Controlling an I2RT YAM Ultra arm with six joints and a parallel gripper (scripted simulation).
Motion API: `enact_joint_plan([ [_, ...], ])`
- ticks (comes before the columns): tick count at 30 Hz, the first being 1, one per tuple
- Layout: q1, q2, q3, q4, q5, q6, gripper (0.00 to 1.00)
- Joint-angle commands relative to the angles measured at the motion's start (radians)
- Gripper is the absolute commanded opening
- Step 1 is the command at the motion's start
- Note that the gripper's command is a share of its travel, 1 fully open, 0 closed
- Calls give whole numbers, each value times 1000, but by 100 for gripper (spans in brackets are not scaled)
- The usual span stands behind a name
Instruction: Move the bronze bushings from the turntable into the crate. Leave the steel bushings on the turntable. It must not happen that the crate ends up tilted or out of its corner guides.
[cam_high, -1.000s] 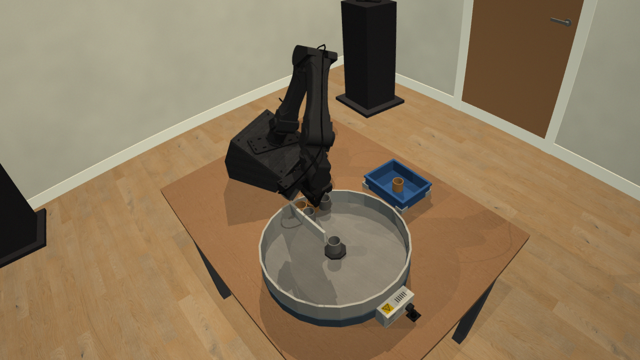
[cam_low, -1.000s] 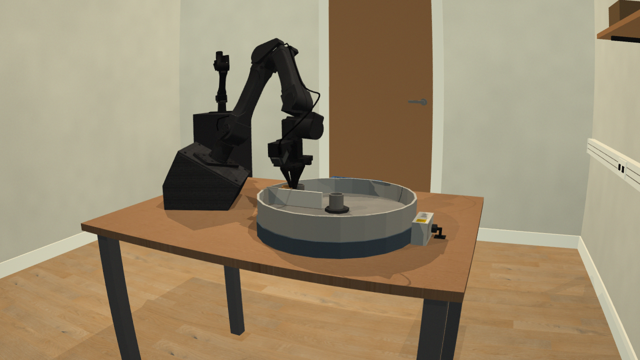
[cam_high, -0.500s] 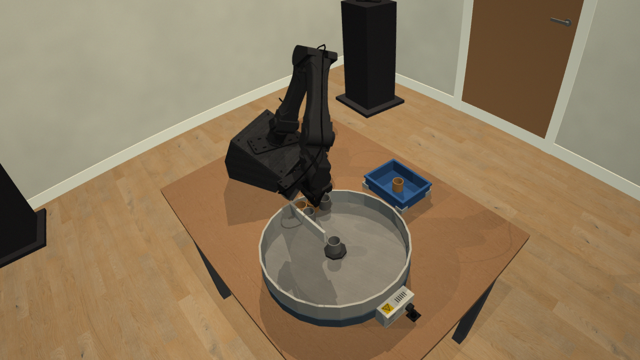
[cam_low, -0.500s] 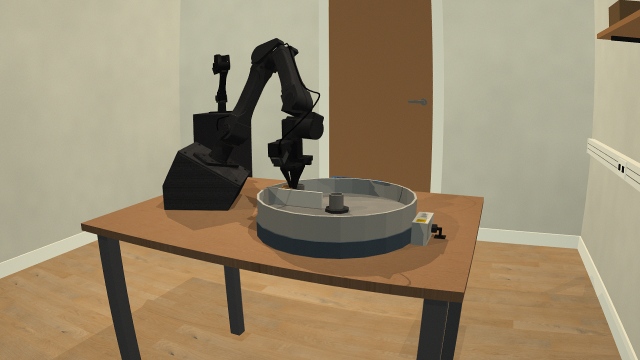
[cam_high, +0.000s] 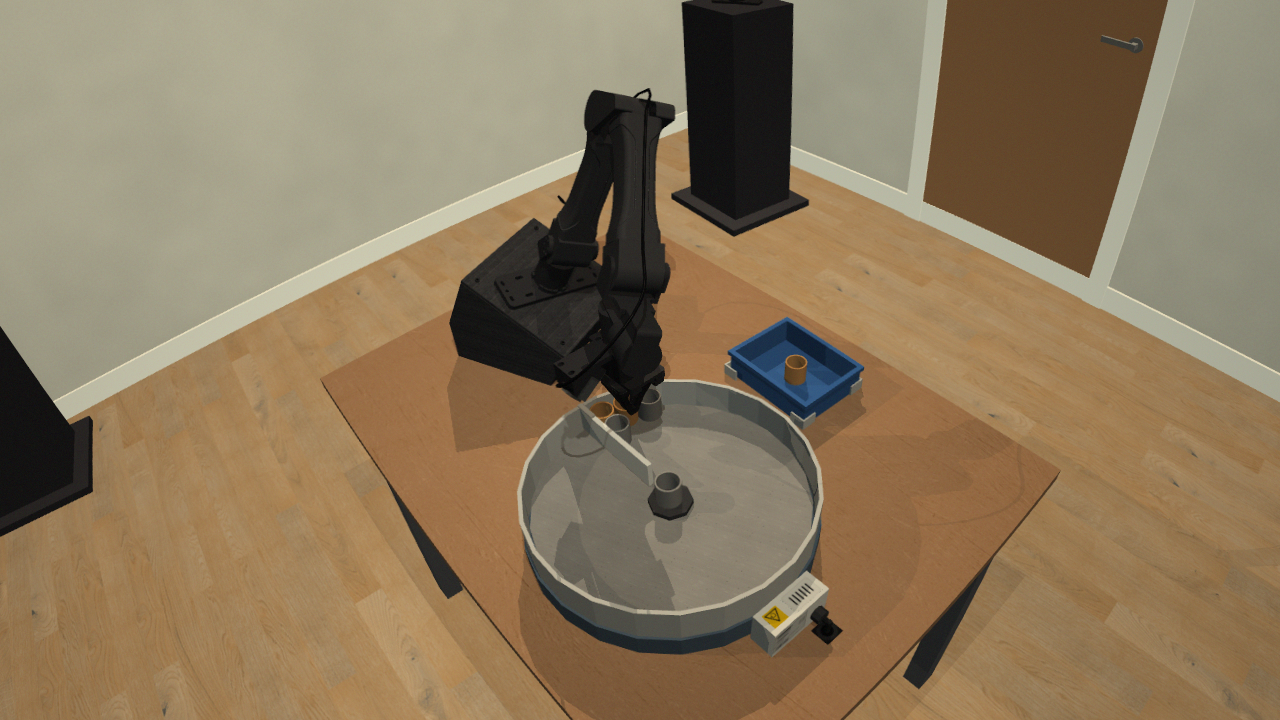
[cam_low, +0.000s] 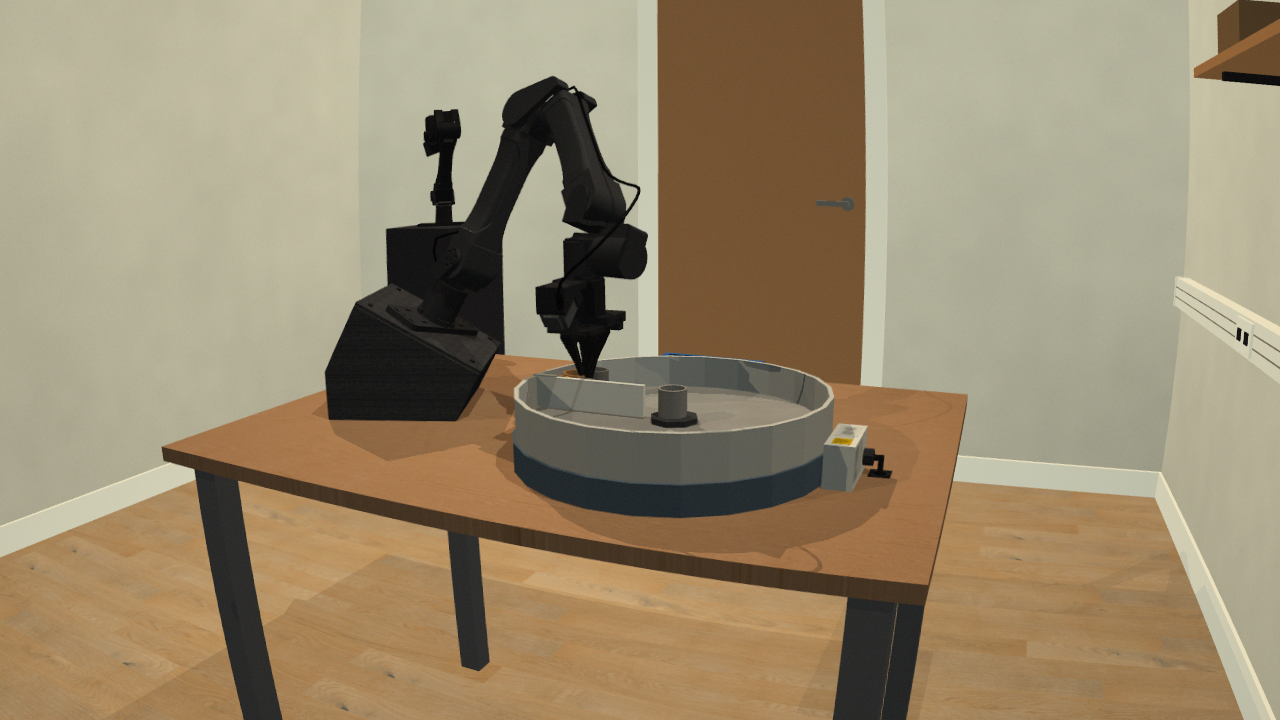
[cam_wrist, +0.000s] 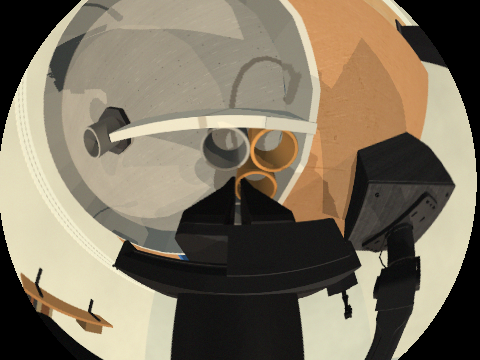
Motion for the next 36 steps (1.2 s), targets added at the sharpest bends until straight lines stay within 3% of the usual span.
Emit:
enact_joint_plan([
  [1, -8, -5, -1, -18, 22, 7, 0],
  [10, -21, -38, 34, -44, 19, -13, 0],
  [28, -120, -138, 180, -324, -29, -112, 0],
  [36, -135, -142, 205, -364, -31, -130, 0],
])
